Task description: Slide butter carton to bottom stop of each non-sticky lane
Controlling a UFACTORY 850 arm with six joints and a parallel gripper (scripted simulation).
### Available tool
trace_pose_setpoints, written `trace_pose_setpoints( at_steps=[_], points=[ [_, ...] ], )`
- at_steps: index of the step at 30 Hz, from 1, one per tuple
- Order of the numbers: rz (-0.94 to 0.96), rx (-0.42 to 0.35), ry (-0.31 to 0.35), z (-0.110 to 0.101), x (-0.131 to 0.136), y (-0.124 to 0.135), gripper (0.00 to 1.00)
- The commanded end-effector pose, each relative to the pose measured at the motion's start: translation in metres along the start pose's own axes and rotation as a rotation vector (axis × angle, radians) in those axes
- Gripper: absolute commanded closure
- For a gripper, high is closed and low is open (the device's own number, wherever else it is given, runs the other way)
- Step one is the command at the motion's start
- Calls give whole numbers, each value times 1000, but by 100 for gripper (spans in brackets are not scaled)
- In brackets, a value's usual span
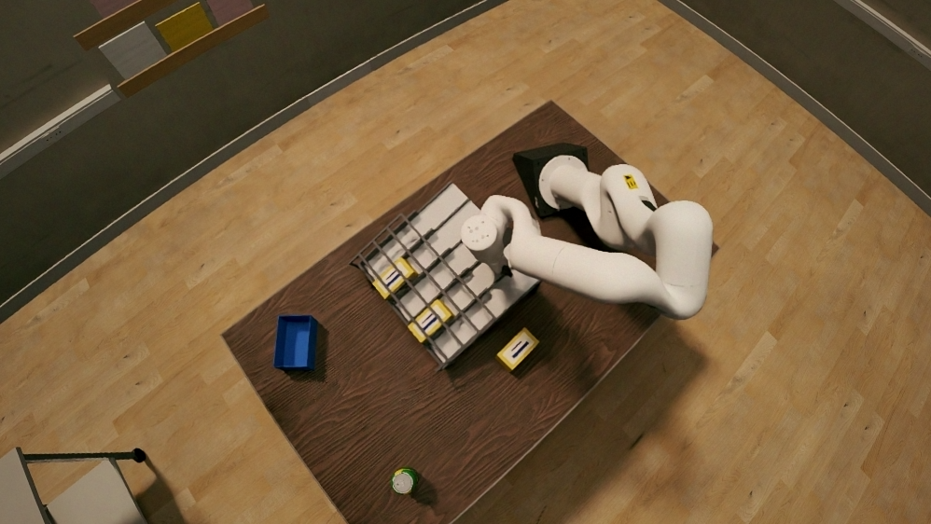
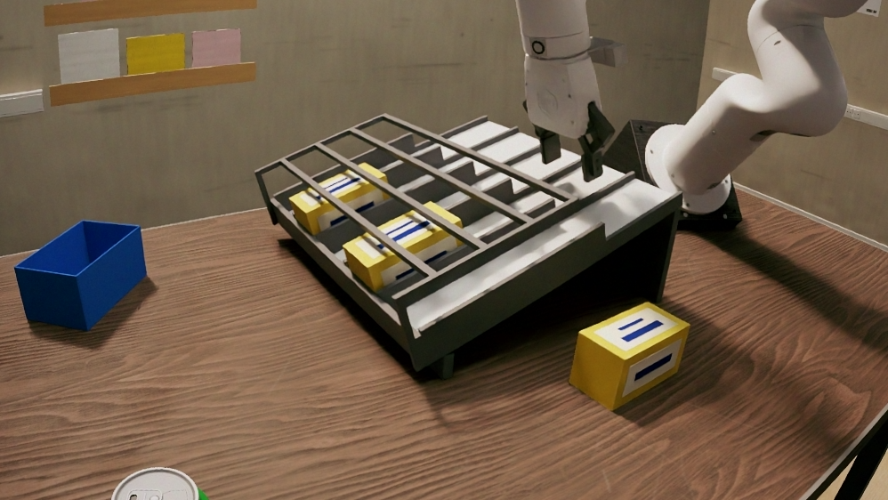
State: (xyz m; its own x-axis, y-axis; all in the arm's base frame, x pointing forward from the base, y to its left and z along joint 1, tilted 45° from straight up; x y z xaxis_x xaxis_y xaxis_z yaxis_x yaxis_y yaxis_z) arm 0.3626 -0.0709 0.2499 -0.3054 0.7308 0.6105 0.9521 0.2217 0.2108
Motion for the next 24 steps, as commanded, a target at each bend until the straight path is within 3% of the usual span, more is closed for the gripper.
trace_pose_setpoints(
  at_steps=[1, 24],
  points=[
    [0, -1, -1, -1, 0, 0, 14],
    [0, -1, -1, -1, 0, 0, 11]
  ],
)
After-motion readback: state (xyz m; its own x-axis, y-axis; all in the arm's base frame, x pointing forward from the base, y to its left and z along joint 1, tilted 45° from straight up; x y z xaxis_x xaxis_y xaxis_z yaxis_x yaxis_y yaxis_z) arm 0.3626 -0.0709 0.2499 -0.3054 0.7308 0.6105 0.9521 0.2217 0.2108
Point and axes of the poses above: the point where the finger pads meet when closed, its own z axis out along the fingers, its own x axis across the jaws, y = z × x, the point moved 4 cm from there along -z, back along the fingers, and after that the axes turned 14 degrees about -z, right-handed, at the moved point
